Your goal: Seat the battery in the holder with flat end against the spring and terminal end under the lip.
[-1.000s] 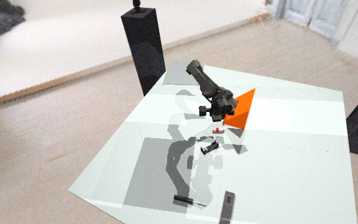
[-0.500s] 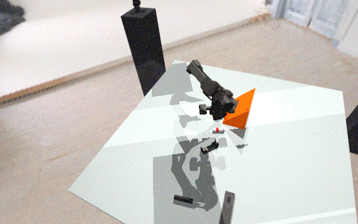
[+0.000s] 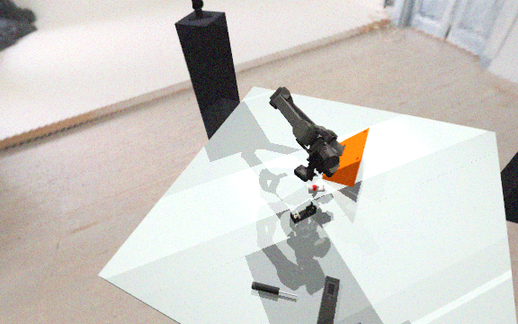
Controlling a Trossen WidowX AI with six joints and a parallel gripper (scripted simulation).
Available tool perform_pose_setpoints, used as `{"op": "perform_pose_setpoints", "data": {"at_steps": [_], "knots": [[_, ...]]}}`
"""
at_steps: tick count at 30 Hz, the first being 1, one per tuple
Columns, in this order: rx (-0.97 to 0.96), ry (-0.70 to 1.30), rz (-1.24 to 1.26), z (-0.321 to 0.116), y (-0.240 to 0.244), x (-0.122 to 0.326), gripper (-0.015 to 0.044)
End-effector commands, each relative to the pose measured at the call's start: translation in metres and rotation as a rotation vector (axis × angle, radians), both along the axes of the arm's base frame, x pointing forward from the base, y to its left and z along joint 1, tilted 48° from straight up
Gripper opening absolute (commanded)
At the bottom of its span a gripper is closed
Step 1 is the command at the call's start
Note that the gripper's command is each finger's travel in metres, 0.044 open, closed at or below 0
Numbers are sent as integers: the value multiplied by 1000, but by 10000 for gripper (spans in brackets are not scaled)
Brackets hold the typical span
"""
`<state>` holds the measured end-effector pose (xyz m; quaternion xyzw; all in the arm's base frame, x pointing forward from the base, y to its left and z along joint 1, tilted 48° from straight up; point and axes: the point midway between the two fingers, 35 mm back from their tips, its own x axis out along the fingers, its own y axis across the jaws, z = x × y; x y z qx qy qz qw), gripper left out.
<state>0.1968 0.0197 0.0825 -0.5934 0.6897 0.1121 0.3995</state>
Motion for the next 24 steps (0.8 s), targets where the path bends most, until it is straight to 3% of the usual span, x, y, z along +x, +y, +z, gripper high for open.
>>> {"op": "perform_pose_setpoints", "data": {"at_steps": [1,24], "knots": [[-31,575,535,-30,-21,-6,247],[-32,598,556,-32,-22,-6,247]]}}
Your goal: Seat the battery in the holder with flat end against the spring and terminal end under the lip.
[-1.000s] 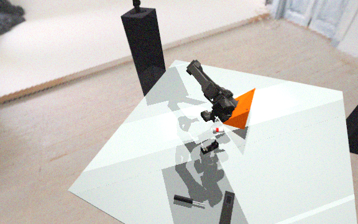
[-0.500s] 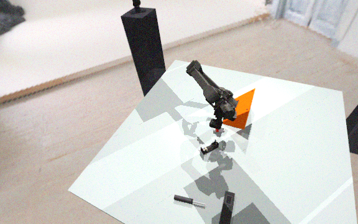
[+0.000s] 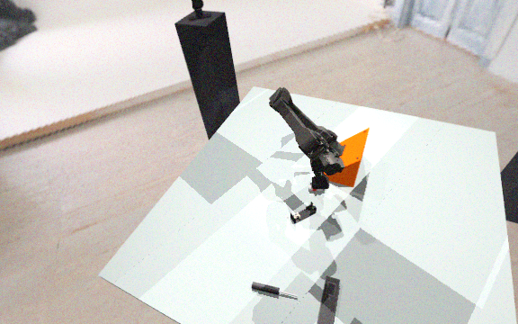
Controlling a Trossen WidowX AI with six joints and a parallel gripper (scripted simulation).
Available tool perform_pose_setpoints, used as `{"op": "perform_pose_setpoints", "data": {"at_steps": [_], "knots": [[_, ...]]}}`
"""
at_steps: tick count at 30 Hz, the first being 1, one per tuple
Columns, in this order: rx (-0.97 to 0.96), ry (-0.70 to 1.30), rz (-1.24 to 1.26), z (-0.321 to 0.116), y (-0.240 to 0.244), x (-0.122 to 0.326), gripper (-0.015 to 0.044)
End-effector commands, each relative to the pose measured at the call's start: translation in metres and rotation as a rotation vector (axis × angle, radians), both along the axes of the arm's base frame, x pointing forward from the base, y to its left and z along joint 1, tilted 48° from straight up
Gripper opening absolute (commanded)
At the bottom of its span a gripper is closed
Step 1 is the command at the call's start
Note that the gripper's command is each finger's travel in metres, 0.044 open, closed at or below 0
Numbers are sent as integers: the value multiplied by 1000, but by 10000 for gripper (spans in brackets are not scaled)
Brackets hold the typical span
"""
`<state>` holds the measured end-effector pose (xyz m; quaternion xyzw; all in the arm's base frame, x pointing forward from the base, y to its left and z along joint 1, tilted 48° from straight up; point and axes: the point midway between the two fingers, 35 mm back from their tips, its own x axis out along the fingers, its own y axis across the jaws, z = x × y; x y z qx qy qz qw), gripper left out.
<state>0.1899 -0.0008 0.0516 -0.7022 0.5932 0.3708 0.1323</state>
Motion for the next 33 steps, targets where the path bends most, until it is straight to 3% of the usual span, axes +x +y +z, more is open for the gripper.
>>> {"op": "perform_pose_setpoints", "data": {"at_steps": [1,33], "knots": [[-4,7,12,-2,-2,1,247],[-7,6,11,-34,-38,2,247]]}}
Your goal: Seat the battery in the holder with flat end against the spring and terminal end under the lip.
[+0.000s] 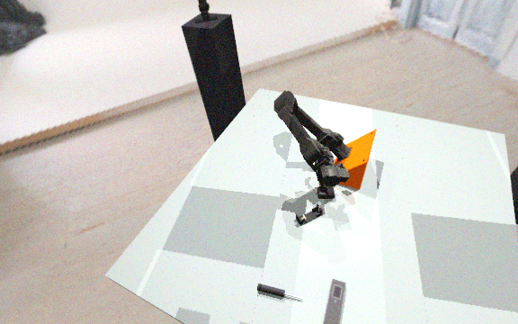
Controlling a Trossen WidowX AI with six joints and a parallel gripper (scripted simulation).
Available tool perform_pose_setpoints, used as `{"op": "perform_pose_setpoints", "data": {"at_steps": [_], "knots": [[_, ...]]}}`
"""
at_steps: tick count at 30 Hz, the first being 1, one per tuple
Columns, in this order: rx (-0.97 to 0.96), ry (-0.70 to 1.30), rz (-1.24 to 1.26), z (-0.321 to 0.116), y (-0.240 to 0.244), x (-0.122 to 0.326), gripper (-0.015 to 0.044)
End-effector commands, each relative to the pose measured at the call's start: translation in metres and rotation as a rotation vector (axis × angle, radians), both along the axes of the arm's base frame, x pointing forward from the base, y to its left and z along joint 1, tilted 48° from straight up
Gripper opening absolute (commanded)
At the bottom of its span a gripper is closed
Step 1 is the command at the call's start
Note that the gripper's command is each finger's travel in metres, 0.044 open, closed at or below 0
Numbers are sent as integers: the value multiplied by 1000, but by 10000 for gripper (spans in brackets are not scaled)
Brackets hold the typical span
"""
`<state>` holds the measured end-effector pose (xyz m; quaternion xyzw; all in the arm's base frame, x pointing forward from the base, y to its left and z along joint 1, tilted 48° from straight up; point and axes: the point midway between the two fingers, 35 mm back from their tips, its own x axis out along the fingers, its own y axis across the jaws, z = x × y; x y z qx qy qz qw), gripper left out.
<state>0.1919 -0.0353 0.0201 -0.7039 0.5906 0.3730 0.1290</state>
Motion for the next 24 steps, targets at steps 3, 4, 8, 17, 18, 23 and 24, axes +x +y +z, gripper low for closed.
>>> {"op": "perform_pose_setpoints", "data": {"at_steps": [3,4,8,17,18,23,24], "knots": [[-6,1,3,-2,-4,-1,168],[-6,1,3,-2,-4,-1,142],[-6,1,3,-2,-4,-1,96],[-3,1,3,4,4,0,85],[-2,2,4,9,10,0,85],[-3,2,3,30,33,-2,85],[-4,2,3,31,34,-2,85]]}}
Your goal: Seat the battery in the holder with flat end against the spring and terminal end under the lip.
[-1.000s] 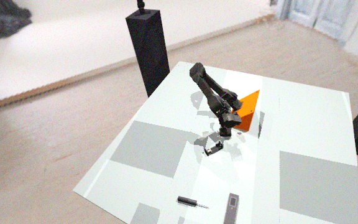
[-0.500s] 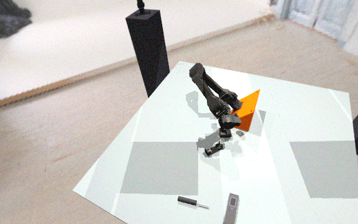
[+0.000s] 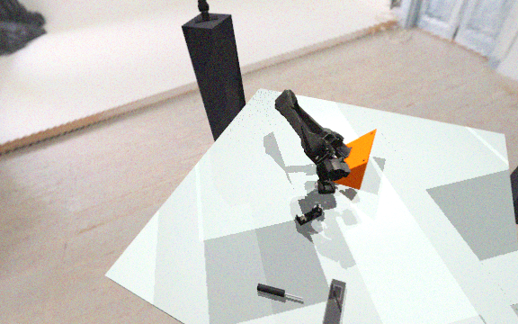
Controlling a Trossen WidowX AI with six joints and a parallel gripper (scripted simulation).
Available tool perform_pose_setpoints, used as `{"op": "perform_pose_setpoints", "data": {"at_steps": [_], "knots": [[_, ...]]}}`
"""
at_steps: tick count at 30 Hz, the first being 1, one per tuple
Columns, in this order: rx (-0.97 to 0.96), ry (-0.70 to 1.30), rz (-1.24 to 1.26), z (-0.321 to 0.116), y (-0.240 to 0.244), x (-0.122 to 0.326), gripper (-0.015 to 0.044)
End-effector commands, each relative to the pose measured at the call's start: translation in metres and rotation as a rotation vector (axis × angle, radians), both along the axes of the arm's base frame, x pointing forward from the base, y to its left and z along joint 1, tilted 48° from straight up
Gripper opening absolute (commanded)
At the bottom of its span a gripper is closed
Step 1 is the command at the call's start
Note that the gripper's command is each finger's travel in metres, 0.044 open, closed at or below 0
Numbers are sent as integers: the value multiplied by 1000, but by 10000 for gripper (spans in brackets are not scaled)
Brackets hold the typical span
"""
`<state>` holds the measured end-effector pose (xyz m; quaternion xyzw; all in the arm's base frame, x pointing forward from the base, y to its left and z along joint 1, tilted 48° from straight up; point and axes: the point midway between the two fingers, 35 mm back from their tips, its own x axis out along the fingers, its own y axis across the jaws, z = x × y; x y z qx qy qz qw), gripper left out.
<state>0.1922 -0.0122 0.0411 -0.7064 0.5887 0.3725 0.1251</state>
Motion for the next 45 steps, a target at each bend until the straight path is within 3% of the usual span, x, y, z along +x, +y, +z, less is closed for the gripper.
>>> {"op": "perform_pose_setpoints", "data": {"at_steps": [1,5,29,37,45], "knots": [[1,0,-6,10,11,-2,85],[2,11,4,11,12,2,85],[-5,364,339,40,25,131,85],[2,373,349,40,24,134,85],[144,448,266,19,5,131,85]]}}
